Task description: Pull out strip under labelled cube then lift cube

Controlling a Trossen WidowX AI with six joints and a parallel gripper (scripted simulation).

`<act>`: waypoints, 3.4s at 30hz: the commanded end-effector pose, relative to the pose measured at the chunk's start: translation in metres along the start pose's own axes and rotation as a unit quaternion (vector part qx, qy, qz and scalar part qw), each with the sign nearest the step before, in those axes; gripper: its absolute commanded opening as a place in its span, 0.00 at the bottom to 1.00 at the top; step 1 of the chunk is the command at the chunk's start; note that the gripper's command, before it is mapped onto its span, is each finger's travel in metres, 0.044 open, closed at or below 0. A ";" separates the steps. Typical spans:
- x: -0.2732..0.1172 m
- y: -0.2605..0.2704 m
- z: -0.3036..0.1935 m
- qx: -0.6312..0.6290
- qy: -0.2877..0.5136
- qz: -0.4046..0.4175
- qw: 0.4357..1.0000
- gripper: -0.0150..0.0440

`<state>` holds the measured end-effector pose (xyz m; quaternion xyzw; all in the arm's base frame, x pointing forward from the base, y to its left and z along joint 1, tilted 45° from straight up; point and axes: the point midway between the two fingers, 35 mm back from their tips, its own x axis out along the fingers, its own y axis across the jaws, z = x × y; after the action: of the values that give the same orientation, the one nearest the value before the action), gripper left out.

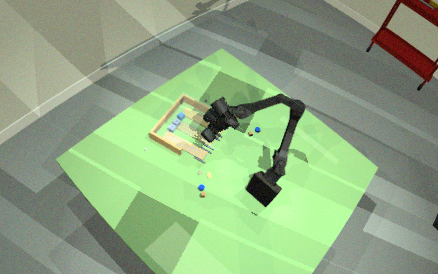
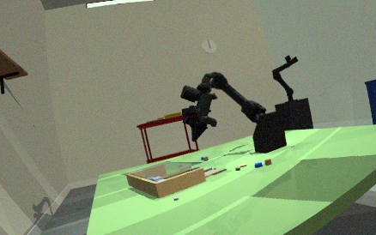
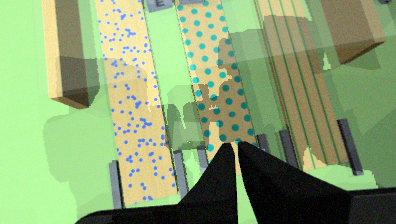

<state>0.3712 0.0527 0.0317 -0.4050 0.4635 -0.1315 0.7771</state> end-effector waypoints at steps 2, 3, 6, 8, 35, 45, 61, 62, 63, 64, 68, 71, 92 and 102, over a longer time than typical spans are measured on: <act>0.058 -0.015 -0.009 -0.042 0.234 0.048 0.970 0.25; 0.060 -0.016 -0.011 -0.044 0.244 0.050 0.967 0.25; 0.060 -0.016 -0.011 -0.045 0.248 0.051 0.966 0.25; 0.060 -0.016 -0.011 -0.045 0.248 0.051 0.966 0.25; 0.077 -0.018 -0.021 -0.045 0.248 0.051 0.966 0.25; 0.091 -0.018 -0.029 -0.045 0.248 0.051 0.966 0.25; 0.114 -0.018 -0.043 -0.046 0.248 0.050 0.966 0.25; 0.115 -0.018 -0.044 -0.046 0.248 0.050 0.966 0.25; 0.116 -0.018 -0.045 -0.046 0.248 0.050 0.966 0.25; 0.118 -0.018 -0.046 -0.046 0.248 0.049 0.966 0.25; 0.121 -0.017 -0.048 -0.046 0.248 0.049 0.966 0.25; 0.121 -0.017 -0.048 -0.046 0.248 0.049 0.966 0.25; 0.122 -0.017 -0.048 -0.046 0.248 0.049 0.966 0.25; 0.122 -0.017 -0.049 -0.046 0.248 0.049 0.966 0.25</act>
<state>0.4002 -0.0523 -0.0412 -0.3674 0.6662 -0.1684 0.6267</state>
